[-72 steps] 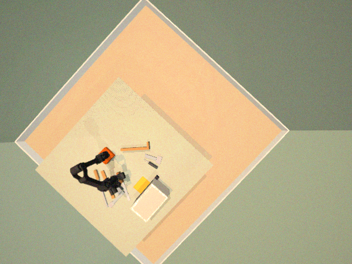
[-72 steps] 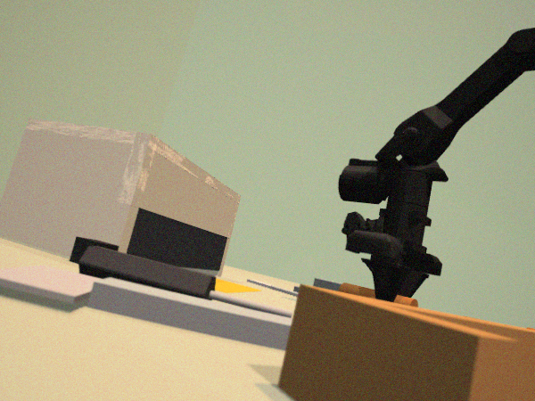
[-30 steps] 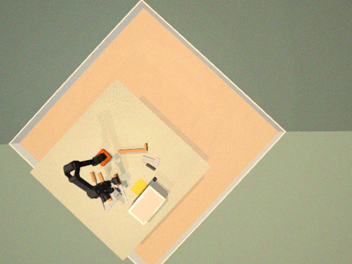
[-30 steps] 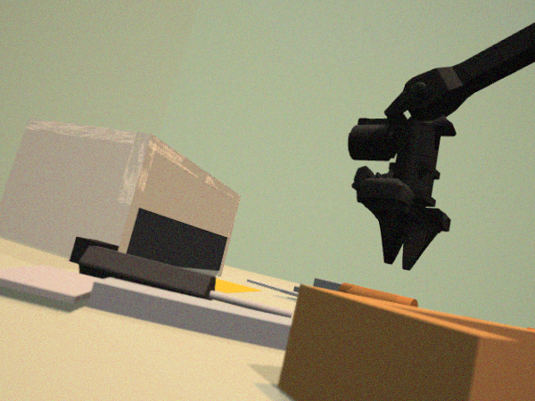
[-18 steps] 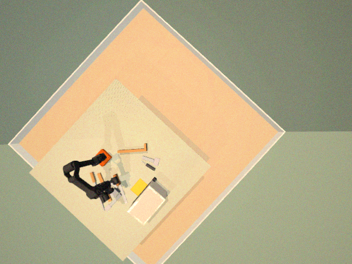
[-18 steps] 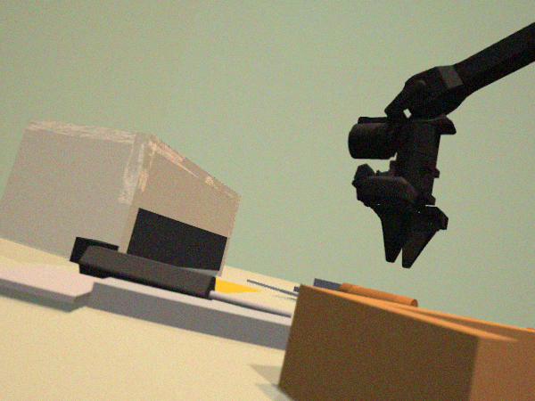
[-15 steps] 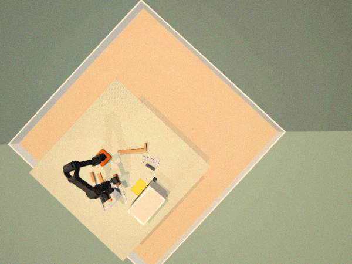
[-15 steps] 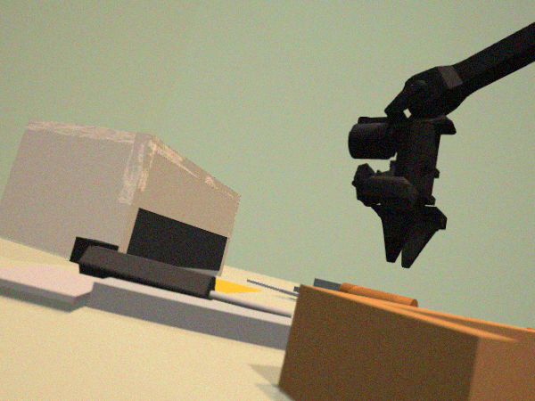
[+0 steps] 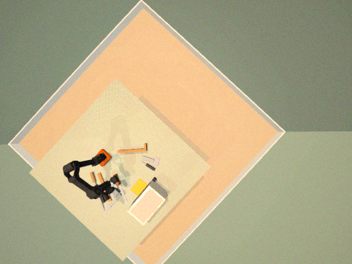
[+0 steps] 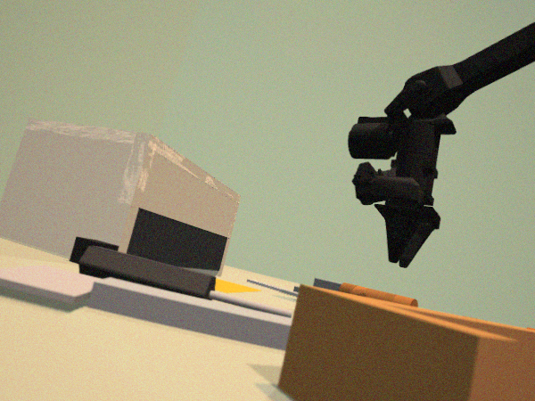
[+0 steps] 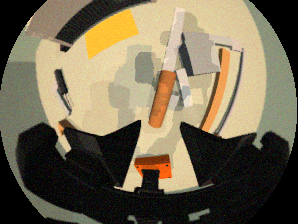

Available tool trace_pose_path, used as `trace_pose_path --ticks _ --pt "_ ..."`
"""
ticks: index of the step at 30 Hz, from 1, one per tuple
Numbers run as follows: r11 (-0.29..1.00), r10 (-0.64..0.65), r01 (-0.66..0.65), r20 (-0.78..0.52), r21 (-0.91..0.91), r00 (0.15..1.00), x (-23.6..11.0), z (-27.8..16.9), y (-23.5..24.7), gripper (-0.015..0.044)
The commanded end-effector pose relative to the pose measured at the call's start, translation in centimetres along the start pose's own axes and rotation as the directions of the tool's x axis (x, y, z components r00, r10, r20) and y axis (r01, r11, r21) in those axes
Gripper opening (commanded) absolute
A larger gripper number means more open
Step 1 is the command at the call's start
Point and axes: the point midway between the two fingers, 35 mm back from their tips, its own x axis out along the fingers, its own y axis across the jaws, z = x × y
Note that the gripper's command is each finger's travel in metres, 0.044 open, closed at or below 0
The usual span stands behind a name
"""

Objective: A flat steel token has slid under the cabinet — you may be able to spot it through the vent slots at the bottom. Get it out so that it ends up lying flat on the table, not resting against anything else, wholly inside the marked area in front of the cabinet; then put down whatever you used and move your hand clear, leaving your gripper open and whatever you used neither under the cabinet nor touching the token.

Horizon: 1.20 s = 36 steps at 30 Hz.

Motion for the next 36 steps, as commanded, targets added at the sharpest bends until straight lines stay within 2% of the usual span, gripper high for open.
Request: trace_pose_path --ticks 1,36 --pt "0.999 -0.002 0.002 -0.001 -0.036 1.0 -0.03 0.0 -0.02 0.027" --pt "0.951 -0.002 0.002 -0.001 -0.308 1.0 -0.03 0.0 0.0 0.027"
